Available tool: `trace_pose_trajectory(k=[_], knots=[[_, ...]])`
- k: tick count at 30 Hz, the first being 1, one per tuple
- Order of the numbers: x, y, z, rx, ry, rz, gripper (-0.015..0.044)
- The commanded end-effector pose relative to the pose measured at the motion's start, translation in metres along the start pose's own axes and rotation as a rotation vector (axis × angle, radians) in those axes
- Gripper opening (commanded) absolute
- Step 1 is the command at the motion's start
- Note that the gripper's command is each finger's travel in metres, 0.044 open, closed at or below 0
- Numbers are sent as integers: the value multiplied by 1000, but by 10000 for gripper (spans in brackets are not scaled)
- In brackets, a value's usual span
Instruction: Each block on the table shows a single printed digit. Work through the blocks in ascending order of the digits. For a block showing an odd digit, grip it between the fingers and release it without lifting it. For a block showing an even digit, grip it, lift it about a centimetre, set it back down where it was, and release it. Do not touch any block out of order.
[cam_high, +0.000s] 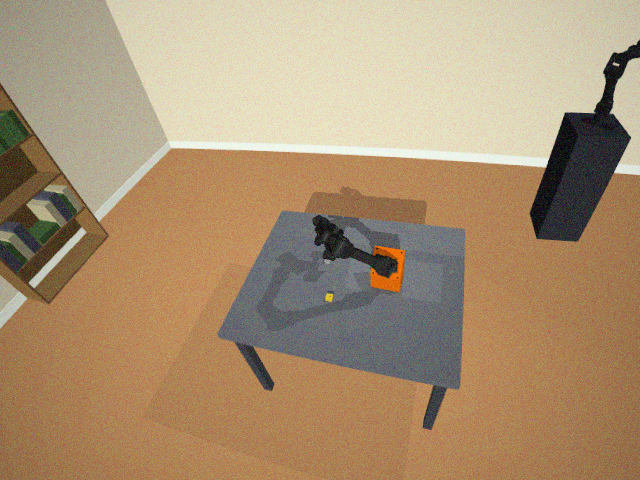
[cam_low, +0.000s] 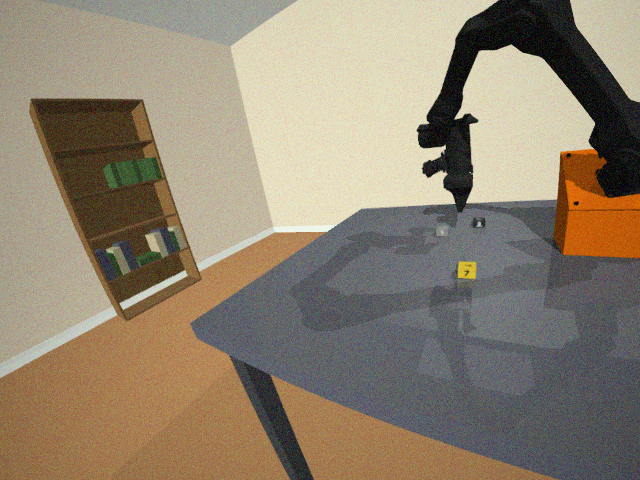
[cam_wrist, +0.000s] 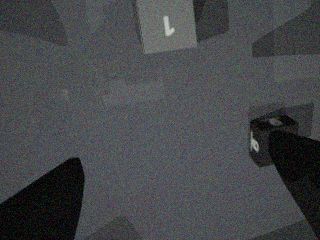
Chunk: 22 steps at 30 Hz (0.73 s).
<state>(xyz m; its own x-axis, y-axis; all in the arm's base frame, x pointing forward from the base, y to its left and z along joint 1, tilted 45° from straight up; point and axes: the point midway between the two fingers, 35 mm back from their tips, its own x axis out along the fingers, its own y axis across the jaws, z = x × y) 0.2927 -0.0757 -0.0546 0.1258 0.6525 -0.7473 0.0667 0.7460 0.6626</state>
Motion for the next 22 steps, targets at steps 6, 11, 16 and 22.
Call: trace_pose_trajectory(k=[6, 11, 16, 22], knots=[[-35, 148, 6, 2, -8, 3, 400], [-51, 226, -23, -2, -7, 32, 400], [-62, 272, -55, -4, 2, 63, 400], [-62, 272, -55, -4, 2, 63, 400]])
